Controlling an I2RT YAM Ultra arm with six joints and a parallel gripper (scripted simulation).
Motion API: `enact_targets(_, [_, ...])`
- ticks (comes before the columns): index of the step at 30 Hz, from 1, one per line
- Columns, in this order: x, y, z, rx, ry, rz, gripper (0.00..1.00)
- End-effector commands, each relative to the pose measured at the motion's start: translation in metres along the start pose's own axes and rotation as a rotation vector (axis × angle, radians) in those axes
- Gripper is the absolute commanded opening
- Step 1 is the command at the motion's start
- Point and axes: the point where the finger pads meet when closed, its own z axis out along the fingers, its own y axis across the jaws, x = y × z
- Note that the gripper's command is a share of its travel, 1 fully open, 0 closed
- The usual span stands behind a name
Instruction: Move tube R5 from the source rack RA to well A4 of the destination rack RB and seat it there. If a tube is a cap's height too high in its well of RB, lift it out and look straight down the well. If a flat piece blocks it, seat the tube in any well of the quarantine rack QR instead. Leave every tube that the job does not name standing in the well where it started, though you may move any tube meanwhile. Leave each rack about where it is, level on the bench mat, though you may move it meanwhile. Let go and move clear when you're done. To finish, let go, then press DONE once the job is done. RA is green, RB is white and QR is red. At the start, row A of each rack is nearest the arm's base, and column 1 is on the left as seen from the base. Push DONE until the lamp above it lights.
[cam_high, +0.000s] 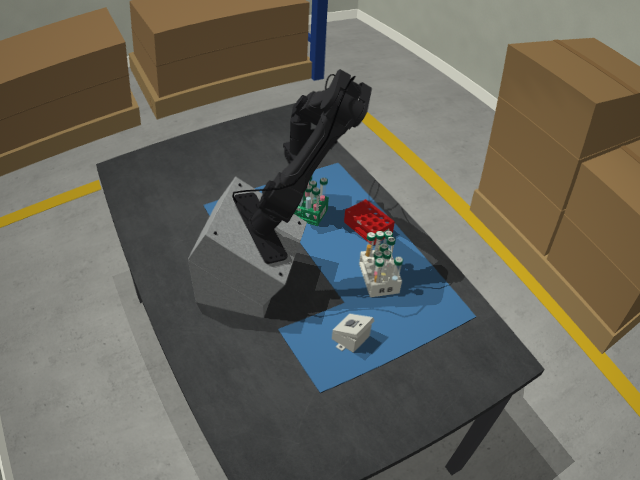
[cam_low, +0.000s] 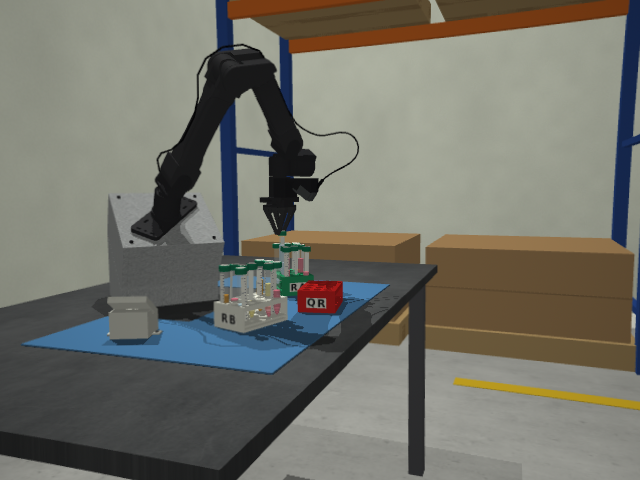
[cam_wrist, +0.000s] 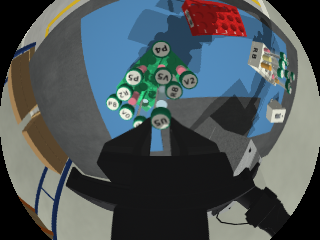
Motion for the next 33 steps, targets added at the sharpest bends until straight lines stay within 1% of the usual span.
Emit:
enact_targets(1, [0.003, -0.002, 0.006, 0.009, -0.014, -0.020, 0.00])
enact_targets(4, [0.002, -0.003, 0.009, 0.013, -0.011, -0.015, 0.00])
enact_targets(5, [-0.002, 0.002, 0.007, 0.000, -0.018, -0.008, 0.00])
enact_targets(8, [-0.001, 0.002, 0.007, -0.001, -0.018, -0.012, 0.00])
enact_targets(9, [-0.002, 0.002, 0.001, -0.019, -0.028, -0.010, 0.00])
enact_targets(11, [0.000, -0.002, 0.005, -0.007, -0.022, -0.011, 0.00])
enact_targets(14, [-0.003, 0.000, 0.008, -0.006, -0.021, -0.002, 0.00])
enact_targets(16, [0.003, -0.003, 0.013, 0.008, -0.014, -0.020, 0.00])
enact_targets(18, [0.004, -0.003, 0.014, 0.009, -0.013, -0.022, 0.00])
enact_targets(19, [0.000, 0.000, 0.013, 0.001, -0.018, -0.013, 0.00])
enact_targets(22, [0.003, -0.005, 0.016, 0.011, -0.012, -0.017, 0.00])
enact_targets(25, [0.003, -0.004, 0.016, 0.007, -0.014, -0.017, 0.00])
enact_targets(26, [-0.006, 0.006, 0.011, -0.017, -0.027, -0.002, 0.00])
enact_targets(30, [0.004, -0.005, 0.020, 0.012, -0.011, -0.020, 0.00])
enact_targets(33, [0.004, -0.005, 0.021, 0.012, -0.012, -0.020, 0.00])
